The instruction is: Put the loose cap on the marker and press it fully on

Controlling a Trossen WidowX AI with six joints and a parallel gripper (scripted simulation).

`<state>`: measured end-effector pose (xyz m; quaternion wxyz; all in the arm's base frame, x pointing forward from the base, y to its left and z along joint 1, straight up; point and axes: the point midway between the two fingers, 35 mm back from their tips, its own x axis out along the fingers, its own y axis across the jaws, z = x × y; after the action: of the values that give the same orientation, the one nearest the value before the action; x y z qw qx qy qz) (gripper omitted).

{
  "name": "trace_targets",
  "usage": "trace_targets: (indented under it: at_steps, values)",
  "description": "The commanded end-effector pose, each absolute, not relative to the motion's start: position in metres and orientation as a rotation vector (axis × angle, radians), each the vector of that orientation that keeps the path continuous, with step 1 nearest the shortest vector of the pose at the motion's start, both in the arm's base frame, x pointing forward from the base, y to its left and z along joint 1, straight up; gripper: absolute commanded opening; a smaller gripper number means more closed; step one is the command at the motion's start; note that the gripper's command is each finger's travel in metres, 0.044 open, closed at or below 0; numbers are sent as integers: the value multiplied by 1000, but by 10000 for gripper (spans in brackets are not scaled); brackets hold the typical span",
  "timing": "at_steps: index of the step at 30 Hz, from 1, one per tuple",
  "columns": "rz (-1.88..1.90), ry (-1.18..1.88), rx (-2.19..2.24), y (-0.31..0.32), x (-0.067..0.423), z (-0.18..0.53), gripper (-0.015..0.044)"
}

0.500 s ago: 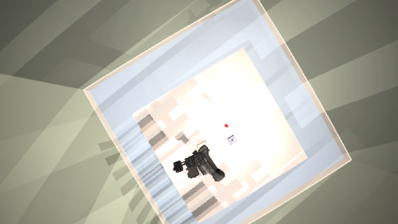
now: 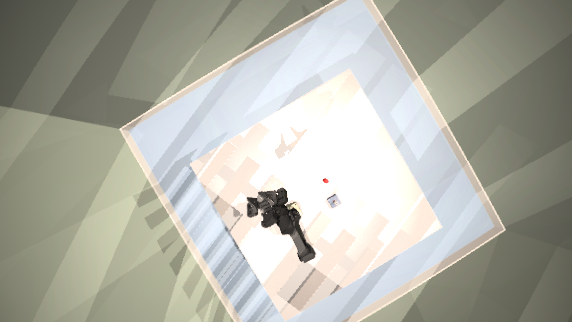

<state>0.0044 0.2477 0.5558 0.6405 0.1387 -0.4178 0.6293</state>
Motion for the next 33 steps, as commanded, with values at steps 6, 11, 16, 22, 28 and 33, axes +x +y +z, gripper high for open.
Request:
trace_targets:
  at_steps: [6, 11, 16, 22, 28, 33]
  values:
    - [1312, -484, 103, 319, 107, 484, 245]
    - [1195, -202, 22, 334, 172, 430, 245]
    - [1062, 29, -39, 327, 230, 377, 245]
    - [931, 212, -95, 305, 278, 328, 245]
    - [749, 490, -76, 267, 321, 269, 245]
    - [534, 768, -30, 214, 349, 210, 245]
